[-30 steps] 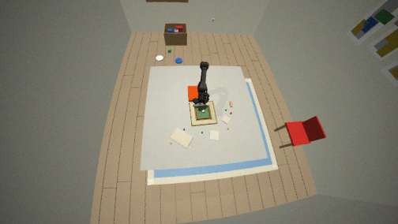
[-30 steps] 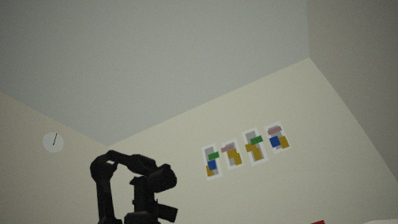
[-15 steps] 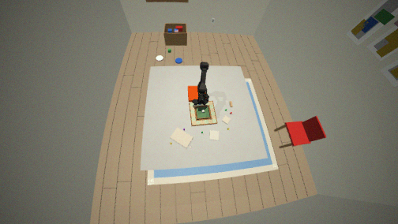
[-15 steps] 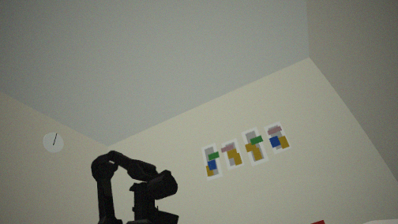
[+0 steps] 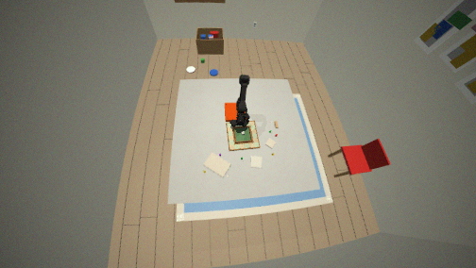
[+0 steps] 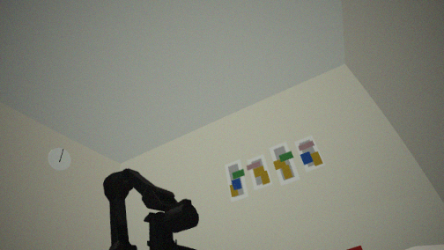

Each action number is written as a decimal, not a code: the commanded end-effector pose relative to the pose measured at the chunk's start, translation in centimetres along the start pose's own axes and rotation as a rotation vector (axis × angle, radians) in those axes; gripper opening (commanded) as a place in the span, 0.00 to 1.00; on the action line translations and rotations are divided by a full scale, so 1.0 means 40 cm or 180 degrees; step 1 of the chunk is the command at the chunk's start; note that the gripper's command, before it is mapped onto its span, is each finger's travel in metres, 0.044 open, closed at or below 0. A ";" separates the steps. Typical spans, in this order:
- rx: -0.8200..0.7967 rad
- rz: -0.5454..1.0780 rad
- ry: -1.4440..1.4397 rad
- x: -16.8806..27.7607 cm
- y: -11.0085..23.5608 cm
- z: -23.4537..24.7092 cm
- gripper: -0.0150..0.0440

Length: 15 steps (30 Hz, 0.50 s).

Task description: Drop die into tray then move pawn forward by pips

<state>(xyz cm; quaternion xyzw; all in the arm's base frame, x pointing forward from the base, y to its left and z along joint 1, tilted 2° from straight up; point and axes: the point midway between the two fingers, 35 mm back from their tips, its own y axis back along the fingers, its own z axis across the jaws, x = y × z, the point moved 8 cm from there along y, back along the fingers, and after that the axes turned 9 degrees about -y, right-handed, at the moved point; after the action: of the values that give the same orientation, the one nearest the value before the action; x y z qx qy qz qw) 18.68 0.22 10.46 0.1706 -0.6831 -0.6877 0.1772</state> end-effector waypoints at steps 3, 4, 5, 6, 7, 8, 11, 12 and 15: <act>-0.0003 0.0043 0.0020 0.004 -0.012 0.001 0.42; -0.0003 0.0043 0.0020 0.004 -0.012 0.001 0.37; -0.0003 0.0043 0.0020 0.004 -0.012 0.001 0.33; -0.0003 0.0043 0.0020 0.004 -0.012 0.001 0.31; -0.0003 0.0043 0.0020 0.004 -0.012 0.001 0.30; -0.0003 0.0043 0.0020 0.004 -0.012 0.001 0.29; -0.0003 0.0043 0.0020 0.004 -0.012 0.001 0.26; -0.0003 0.0043 0.0020 0.004 -0.012 0.001 0.25; -0.0003 0.0042 0.0020 0.002 -0.005 0.000 0.25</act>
<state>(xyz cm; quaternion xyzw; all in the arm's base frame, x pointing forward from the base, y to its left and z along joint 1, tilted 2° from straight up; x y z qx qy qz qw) 18.57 0.22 10.10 0.1679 -0.6825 -0.6882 0.1799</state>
